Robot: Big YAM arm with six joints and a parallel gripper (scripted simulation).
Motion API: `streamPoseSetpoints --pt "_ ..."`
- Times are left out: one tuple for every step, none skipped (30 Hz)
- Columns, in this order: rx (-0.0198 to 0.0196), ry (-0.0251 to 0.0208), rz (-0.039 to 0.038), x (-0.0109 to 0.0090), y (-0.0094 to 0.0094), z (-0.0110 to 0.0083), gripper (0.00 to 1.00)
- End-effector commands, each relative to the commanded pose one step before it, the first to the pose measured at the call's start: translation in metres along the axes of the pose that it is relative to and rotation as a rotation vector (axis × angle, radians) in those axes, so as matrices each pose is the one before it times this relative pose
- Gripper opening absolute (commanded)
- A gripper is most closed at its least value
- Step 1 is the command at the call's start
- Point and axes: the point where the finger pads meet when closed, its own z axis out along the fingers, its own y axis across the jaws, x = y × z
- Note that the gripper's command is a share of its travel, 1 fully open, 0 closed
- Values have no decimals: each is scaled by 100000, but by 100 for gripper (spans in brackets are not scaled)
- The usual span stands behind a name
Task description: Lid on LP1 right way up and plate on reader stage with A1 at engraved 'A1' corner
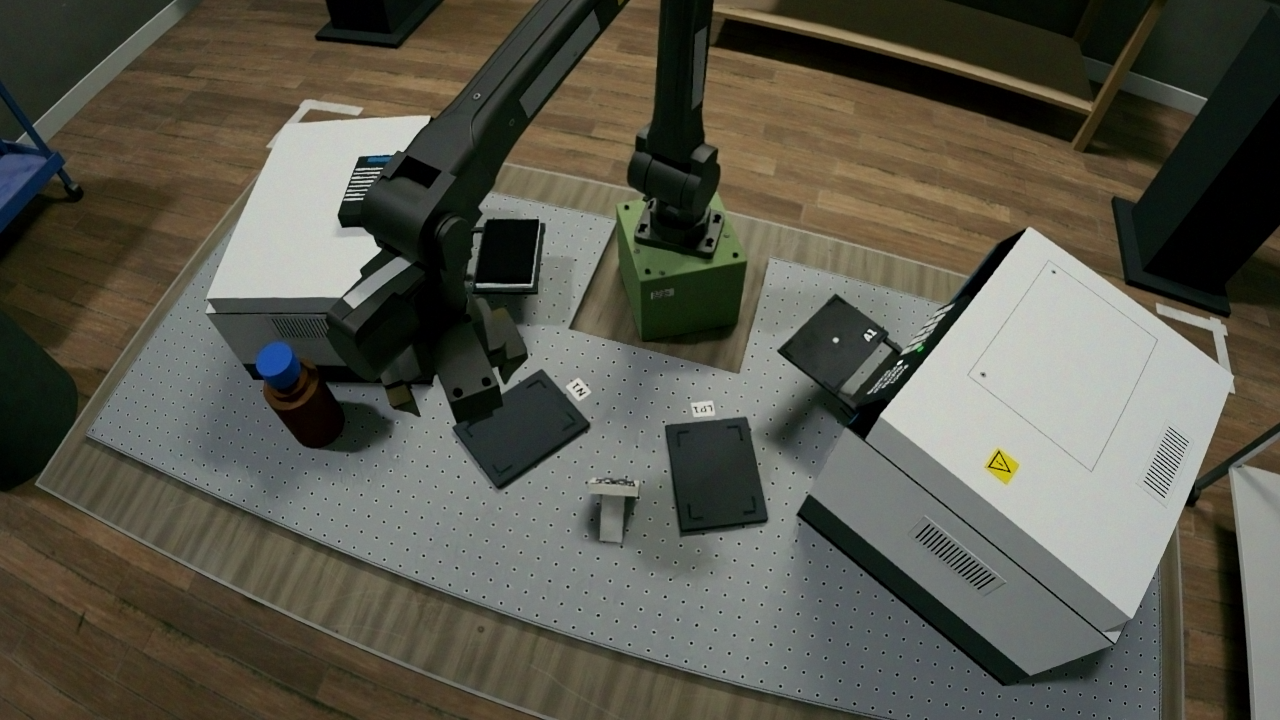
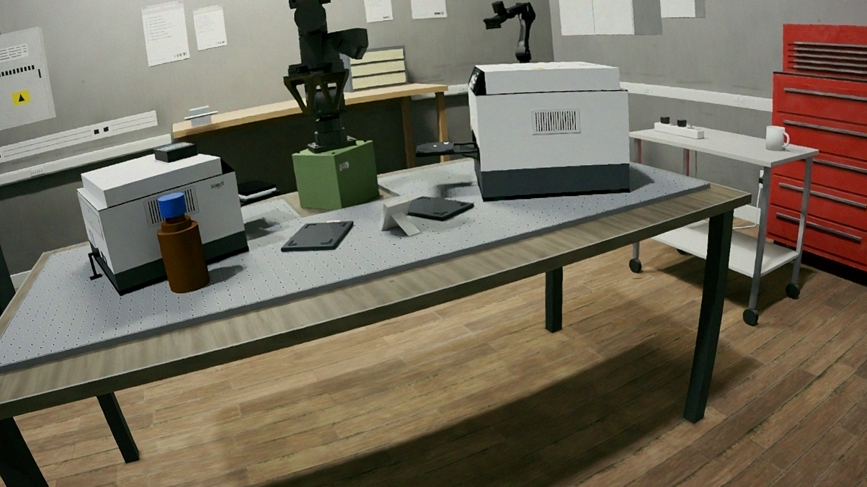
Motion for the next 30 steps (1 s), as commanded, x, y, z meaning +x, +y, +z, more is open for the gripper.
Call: streamPoseSetpoints --pt "2954 -990 10462 -363 134 -610 100" --pt "-798 0 349 27 624 259 100" --pt "-529 185 -1032 53 638 180 100" --pt "-376 91 -1057 22 613 69 100" --pt "-428 135 -959 34 609 -46 100" --pt "-175 -22 3531 25 499 -118 100" --pt "444 -424 3819 -15 345 -234 100" --pt "534 -531 592 -1 295 -269 100" --pt "948 -852 -704 -96 164 -422 100" --pt "780 -704 3885 -7 165 -338 100" --pt "936 -315 4010 88 126 -277 100" --pt "526 -429 680 75 215 -192 100" --pt "334 -273 -604 76 258 -99 100" --pt "-421 591 3589 326 518 294 100" --pt "0 0 0 0 0 0 100" --pt "0 0 0 0 0 0 100" --pt "-1314 1752 1662 185 298 818 100" --pt "-863 776 287 320 608 476 100" --pt "-981 284 -1072 193 661 344 100" --pt "-864 298 -1025 218 648 260 100" --pt "-619 547 -840 278 593 133 100" --pt "-313 183 -601 221 502 -5 100" --pt "-85 -58 3834 190 403 -87 100" --pt "362 -634 3981 95 299 -205 100" --pt "778 -1003 4018 10 109 -375 100" --pt "1107 -835 3827 70 40 -349 100" --pt "654 -952 1696 63 139 -301 100" --pt "479 -773 -683 98 201 -213 100" --pt "336 -524 -892 124 245 -117 100" --pt "-191 500 3464 414 451 288 100"
